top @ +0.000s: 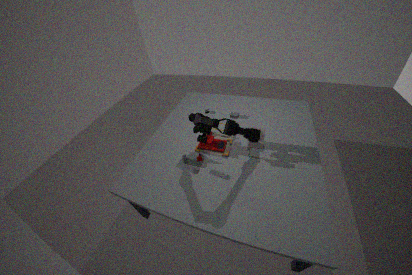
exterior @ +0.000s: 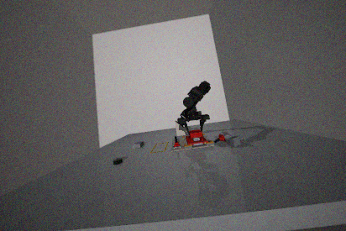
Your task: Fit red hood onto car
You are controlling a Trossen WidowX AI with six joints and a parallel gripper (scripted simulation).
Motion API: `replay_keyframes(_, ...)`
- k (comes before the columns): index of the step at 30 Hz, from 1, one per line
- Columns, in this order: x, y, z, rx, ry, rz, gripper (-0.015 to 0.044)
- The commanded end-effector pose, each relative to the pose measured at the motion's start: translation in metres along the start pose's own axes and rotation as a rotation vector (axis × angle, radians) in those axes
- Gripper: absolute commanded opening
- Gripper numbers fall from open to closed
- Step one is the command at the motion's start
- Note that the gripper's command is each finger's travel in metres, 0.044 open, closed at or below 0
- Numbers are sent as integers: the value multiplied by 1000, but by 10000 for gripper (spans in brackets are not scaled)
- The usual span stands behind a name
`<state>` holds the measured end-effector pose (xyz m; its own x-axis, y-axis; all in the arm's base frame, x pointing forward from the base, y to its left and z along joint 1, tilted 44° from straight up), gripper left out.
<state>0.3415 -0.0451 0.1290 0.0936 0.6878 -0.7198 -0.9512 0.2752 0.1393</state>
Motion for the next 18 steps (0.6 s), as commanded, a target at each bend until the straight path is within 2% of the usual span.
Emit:
replay_keyframes(1, 0, 0, 0, 7, -4, -1, 0)
replay_keyframes(18, 4, 0, 0, 6, -4, -1, 0)
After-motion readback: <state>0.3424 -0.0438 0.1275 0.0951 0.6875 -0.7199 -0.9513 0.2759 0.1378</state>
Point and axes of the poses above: the point midway between the two fingers, 35 mm back from their tips, its own x axis out along the fingers, its own z axis across the jaws, y = z × x, the point moved 8 cm from there along -x, back along the fingers, and after that the axes turned 14 degrees about x, right-handed, at the moved point
